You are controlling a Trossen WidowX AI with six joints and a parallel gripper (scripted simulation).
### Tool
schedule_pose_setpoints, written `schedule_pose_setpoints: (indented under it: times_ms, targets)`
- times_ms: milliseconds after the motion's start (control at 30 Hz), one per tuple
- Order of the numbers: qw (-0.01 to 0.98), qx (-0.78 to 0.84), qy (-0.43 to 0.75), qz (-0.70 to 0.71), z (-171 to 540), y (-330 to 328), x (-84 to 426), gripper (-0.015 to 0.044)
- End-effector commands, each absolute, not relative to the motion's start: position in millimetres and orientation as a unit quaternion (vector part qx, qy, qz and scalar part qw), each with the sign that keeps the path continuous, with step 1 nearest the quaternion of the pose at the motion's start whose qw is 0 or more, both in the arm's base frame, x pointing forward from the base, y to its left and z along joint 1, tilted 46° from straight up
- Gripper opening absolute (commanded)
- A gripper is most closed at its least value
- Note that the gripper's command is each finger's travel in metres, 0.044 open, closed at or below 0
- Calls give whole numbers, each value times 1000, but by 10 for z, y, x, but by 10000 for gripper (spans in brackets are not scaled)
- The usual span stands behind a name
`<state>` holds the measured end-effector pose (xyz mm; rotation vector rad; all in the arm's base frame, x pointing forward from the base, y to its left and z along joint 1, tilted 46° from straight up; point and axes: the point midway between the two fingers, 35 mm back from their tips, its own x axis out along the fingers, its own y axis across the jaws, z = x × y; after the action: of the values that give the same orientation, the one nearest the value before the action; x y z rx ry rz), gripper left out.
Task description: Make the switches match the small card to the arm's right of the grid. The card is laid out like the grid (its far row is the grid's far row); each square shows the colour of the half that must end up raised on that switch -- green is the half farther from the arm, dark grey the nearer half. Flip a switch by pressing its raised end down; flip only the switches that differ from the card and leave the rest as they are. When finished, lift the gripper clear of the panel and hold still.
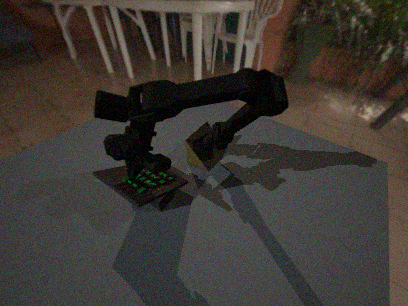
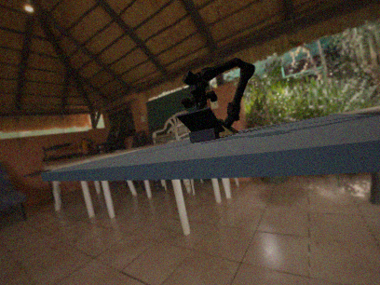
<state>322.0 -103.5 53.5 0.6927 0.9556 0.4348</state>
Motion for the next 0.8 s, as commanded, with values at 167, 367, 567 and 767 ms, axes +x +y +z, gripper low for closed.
schedule_pose_setpoints:
  times_ms: [167,367,567,767]
  targets:
    - [807,329,448,203,519,-1015,3221,0]
    - [807,329,448,203,515,-1010,3225,0]
    - [807,329,447,203,510,-1005,3230,0]
    - [807,329,447,203,506,-1000,3234,0]
